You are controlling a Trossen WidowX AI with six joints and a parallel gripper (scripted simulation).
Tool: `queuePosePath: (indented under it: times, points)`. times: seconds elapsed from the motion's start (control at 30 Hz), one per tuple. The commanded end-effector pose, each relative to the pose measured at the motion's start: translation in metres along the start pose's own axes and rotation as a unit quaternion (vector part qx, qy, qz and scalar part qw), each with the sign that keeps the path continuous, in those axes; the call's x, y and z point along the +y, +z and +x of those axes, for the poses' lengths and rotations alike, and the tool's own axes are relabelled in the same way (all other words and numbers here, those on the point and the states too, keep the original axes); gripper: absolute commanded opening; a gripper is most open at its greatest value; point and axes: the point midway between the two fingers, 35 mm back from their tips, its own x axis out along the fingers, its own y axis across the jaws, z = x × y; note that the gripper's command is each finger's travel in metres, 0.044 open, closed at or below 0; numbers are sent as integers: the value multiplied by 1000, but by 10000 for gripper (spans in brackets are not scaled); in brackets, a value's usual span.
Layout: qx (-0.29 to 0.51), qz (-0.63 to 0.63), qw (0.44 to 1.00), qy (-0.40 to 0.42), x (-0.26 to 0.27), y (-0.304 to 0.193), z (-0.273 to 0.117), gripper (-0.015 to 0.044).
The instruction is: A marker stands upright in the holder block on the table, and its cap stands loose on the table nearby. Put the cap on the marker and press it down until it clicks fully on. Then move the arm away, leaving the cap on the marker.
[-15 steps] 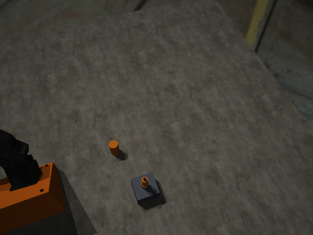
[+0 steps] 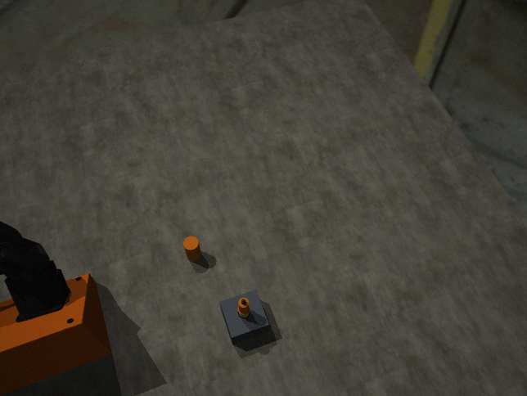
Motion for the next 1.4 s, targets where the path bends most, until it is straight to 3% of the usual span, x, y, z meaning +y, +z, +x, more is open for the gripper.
queuePosePath:
  times: [0.0,0.33,0.5,0.67,1.0,1.37]
  points:
    - [12,-41,999,34,22,-11,-15,235]
    - [54,-197,951,232,146,-85,-119,235]
    - [63,-245,921,295,176,-113,-163,235]
    - [66,-341,855,385,210,-159,-232,235]
    - [46,-514,661,544,227,-259,-384,235]
    - [-6,-650,372,663,163,-366,-538,235]
